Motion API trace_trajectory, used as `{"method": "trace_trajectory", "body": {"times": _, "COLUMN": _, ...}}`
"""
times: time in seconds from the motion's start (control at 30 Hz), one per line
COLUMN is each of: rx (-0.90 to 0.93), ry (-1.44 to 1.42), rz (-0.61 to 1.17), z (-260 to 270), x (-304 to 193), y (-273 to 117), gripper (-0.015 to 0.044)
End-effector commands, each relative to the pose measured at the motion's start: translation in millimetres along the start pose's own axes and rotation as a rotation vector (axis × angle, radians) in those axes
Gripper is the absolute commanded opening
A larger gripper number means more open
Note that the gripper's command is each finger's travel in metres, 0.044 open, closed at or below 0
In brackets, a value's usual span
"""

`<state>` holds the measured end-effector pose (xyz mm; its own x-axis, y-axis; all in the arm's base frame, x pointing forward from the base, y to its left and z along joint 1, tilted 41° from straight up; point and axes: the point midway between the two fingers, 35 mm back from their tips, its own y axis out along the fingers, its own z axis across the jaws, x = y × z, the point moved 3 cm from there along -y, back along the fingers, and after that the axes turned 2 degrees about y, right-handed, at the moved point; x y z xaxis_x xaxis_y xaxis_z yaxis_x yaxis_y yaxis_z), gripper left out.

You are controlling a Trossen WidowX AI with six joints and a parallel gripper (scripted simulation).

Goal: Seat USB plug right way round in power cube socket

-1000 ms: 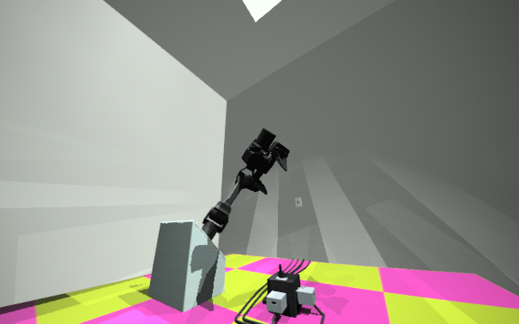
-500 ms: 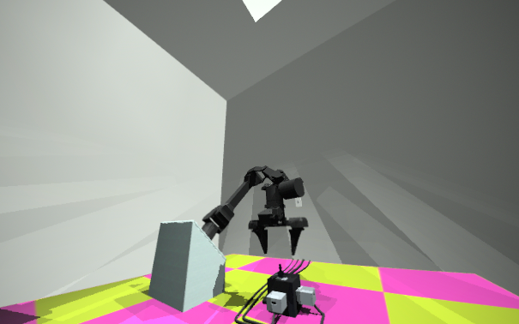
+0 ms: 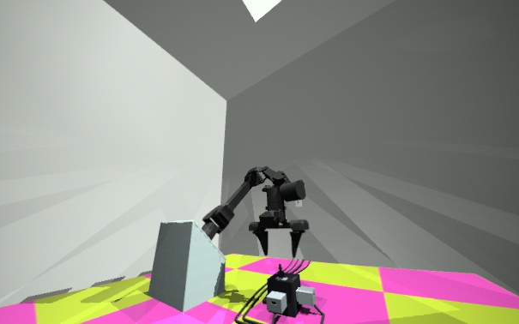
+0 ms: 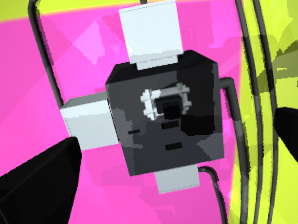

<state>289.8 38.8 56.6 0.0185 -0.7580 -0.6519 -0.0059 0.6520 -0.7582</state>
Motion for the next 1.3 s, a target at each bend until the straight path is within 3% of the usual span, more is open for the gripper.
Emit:
{"method": "trace_trajectory", "body": {"times": 0.0, "rx": -0.002, "ry": 0.006, "rz": 0.004, "z": -0.8, "x": -0.1, "y": 4.8, "gripper": 0.0440}}
{"method": "trace_trajectory", "body": {"times": 0.9, "rx": -0.002, "ry": 0.006, "rz": 0.005, "z": -0.6, "x": -0.3, "y": 27.4, "gripper": 0.0440}}
{"method": "trace_trajectory", "body": {"times": 1.27, "rx": 0.000, "ry": -0.001, "rz": 0.001, "z": 1.0, "x": -0.5, "y": 25.6, "gripper": 0.0151}}
